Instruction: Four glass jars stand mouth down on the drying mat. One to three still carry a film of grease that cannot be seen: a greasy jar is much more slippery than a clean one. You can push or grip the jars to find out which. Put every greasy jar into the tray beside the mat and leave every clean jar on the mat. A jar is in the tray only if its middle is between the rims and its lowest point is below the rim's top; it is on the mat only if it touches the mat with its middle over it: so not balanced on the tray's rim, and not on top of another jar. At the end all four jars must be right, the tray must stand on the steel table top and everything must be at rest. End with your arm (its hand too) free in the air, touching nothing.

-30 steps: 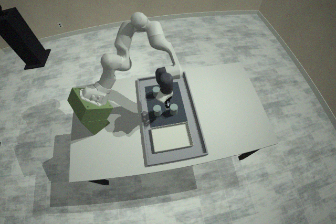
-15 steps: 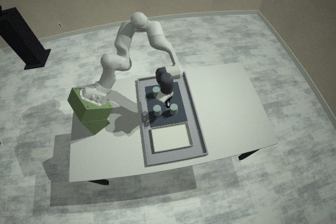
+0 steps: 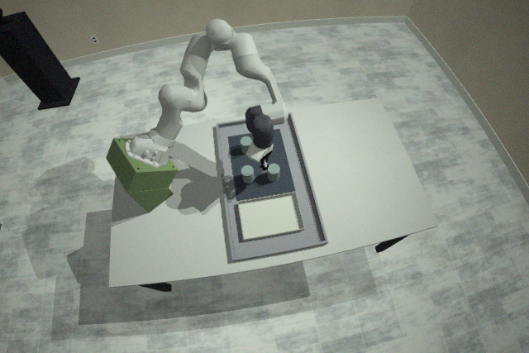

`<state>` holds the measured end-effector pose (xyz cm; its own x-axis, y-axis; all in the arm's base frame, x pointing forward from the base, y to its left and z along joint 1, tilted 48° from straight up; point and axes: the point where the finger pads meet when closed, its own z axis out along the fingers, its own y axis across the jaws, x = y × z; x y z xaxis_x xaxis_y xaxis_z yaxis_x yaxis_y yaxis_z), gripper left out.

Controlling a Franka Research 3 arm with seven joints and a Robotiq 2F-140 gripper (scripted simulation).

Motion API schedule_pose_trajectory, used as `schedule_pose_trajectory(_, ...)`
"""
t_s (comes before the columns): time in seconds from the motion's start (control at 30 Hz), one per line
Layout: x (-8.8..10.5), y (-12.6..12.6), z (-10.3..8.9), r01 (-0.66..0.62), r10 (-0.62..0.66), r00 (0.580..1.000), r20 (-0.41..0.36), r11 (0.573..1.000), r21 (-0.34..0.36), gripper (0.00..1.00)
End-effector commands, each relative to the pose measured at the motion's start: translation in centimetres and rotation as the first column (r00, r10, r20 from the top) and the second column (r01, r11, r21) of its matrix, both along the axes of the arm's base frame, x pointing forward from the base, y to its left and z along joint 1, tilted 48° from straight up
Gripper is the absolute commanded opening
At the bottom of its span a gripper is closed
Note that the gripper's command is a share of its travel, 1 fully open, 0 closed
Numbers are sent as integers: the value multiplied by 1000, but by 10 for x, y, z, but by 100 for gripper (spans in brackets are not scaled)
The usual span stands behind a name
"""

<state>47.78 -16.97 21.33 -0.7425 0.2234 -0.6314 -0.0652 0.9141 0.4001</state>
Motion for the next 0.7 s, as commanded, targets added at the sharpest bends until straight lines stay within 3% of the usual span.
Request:
schedule_pose_trajectory(0.0,1,-1,0,2,-2,1000,-5,1000,-1,0)
schedule_pose_trajectory(0.67,2,-1,1,2,-2,1000,-5,1000,-1,0)
